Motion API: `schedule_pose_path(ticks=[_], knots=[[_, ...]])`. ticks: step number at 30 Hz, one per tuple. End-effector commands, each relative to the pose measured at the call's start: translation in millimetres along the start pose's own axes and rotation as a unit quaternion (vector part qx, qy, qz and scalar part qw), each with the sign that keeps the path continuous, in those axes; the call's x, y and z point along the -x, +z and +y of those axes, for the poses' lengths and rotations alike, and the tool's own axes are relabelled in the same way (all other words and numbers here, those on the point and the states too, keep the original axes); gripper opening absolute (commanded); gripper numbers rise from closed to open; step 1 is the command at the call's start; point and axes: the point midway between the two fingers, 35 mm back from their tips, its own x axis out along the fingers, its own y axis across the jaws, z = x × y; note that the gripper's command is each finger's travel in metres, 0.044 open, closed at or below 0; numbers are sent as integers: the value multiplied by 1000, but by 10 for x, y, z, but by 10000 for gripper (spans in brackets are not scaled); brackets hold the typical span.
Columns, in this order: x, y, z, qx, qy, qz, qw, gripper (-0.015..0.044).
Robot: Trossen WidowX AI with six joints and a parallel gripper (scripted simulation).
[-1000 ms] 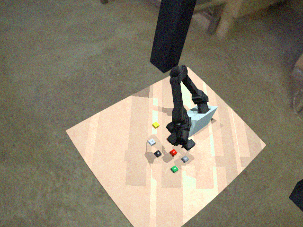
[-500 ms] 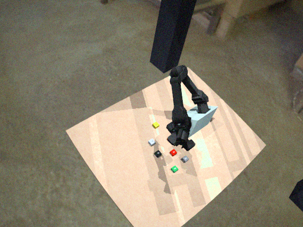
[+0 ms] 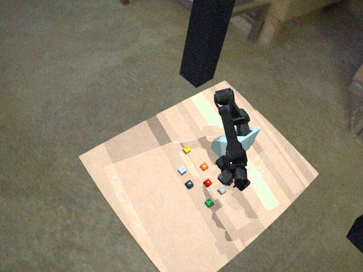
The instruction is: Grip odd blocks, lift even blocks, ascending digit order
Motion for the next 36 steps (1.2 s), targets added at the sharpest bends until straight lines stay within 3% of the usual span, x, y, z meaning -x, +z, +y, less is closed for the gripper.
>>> schedule_pose_path(ticks=[1,14,23,36], knots=[[19,17,22,-6,4,-1,1000,400],[21,36,26,-6,5,-1,1000,400],[28,908,62,-7,4,-2,1000,400],[27,926,60,-7,4,-2,1000,400]])
